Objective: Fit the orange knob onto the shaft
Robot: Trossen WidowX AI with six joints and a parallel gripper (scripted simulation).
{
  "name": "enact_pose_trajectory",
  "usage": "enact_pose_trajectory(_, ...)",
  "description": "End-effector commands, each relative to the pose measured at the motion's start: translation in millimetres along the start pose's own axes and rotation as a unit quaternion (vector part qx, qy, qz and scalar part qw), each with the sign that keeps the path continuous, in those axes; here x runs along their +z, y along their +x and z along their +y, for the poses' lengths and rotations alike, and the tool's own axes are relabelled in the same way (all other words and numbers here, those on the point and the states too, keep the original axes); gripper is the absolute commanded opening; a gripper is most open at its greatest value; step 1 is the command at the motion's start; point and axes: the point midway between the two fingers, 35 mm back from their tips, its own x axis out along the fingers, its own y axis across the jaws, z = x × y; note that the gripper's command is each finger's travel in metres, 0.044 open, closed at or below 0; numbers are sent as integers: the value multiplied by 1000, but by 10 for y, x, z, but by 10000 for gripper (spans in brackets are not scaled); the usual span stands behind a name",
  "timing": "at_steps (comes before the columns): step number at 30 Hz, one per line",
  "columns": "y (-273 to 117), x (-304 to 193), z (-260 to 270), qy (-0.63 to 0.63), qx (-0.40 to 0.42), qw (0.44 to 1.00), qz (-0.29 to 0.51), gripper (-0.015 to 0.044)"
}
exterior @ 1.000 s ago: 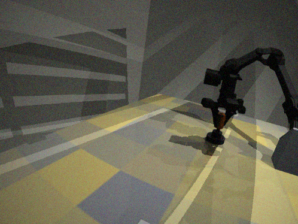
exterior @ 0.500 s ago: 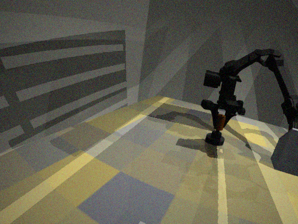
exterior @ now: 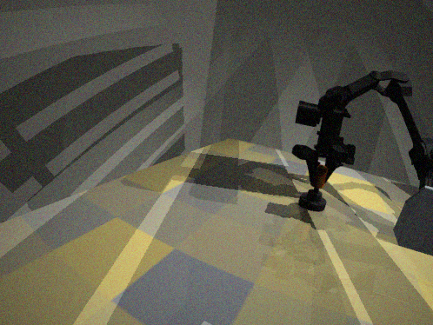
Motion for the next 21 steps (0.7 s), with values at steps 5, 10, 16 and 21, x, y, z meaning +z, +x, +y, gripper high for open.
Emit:
enact_pose_trajectory(5, 11, -6, -5, -21, 0, 1000, 3, 0)
enact_pose_trajectory(10, 15, 6, 11, -21, 0, 1000, 3, 0)
enact_pose_trajectory(16, 31, -4, 9, -21, 0, 1000, 3, 0)
enact_pose_trajectory(21, 20, -2, 9, -21, 0, 1000, 3, 0)
